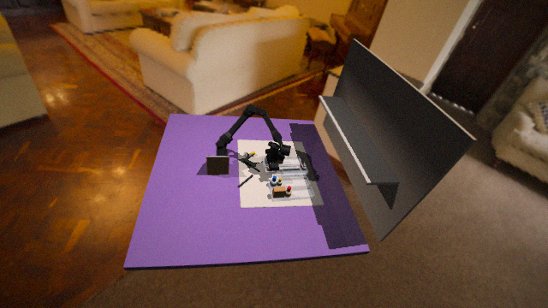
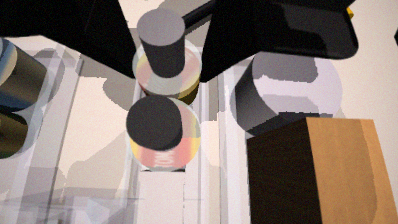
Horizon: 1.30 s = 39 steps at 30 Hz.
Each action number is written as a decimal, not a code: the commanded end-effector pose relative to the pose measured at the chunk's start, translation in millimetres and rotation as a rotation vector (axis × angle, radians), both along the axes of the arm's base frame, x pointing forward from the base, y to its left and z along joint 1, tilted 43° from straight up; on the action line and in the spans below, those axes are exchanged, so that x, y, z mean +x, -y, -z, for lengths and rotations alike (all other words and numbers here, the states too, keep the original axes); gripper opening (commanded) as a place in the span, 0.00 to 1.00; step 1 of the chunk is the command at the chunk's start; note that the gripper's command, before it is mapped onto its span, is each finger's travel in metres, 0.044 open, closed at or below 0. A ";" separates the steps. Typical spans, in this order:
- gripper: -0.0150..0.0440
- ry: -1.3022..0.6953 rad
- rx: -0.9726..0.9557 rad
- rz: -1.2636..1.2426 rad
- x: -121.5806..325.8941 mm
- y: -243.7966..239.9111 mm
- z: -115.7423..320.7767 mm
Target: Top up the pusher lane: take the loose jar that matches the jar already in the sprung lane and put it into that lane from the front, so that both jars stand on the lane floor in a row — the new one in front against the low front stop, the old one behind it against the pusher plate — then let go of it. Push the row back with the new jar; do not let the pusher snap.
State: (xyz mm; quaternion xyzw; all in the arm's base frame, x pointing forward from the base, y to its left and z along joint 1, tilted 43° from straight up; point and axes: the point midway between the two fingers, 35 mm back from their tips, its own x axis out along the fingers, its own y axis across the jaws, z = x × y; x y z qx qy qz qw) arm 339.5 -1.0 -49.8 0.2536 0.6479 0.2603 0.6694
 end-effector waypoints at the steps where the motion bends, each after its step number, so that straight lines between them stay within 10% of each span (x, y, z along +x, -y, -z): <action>1: 0.25 0.020 0.007 0.005 5.0 -0.9 -1.1; 39: 0.25 0.020 0.007 0.005 -0.6 -4.6 3.1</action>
